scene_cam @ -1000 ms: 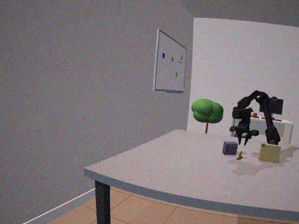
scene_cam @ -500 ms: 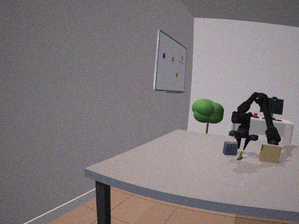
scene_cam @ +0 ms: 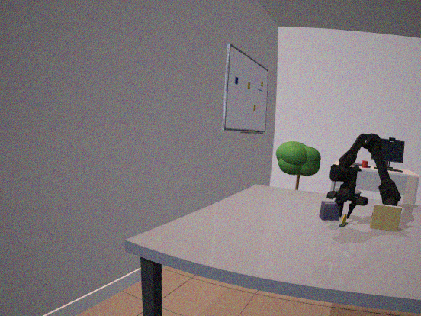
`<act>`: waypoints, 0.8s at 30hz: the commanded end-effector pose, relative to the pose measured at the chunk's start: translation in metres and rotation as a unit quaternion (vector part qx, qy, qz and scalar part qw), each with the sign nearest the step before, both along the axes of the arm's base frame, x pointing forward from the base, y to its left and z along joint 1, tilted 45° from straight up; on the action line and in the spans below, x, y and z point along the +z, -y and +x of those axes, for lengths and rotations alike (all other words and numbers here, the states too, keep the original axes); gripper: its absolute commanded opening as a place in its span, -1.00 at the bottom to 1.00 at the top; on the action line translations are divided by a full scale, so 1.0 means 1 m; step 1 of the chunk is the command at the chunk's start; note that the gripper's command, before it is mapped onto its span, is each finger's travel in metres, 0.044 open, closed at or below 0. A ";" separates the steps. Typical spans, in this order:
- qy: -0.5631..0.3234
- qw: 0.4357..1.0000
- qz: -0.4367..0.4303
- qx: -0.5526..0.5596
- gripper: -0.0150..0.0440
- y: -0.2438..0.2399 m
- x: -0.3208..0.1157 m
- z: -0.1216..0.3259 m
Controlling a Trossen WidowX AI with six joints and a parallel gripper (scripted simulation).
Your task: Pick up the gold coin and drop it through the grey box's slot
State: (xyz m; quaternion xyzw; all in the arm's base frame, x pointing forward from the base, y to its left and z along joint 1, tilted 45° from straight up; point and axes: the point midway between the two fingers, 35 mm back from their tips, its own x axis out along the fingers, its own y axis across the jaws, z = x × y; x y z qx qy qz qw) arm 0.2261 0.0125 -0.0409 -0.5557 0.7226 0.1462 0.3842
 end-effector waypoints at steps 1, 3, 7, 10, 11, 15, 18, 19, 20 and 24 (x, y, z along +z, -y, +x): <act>-0.006 1.000 -0.004 0.000 0.05 0.006 -0.004 -0.004; -0.006 1.000 -0.004 0.000 0.05 0.009 -0.007 -0.004; -0.006 1.000 -0.005 0.000 0.05 0.013 -0.011 -0.005; -0.006 1.000 -0.005 0.000 0.05 0.017 -0.014 -0.006; -0.006 1.000 -0.005 0.000 0.05 0.018 -0.015 -0.006; -0.006 1.000 -0.005 0.000 -0.12 0.018 -0.015 -0.006; -0.006 1.000 -0.005 0.000 -0.39 0.018 -0.015 -0.006; -0.006 1.000 -0.005 0.000 -0.41 0.018 -0.015 -0.006; -0.006 1.000 -0.005 0.000 -0.44 0.018 -0.015 -0.006; -0.006 1.000 -0.005 0.000 -0.49 0.018 -0.015 -0.006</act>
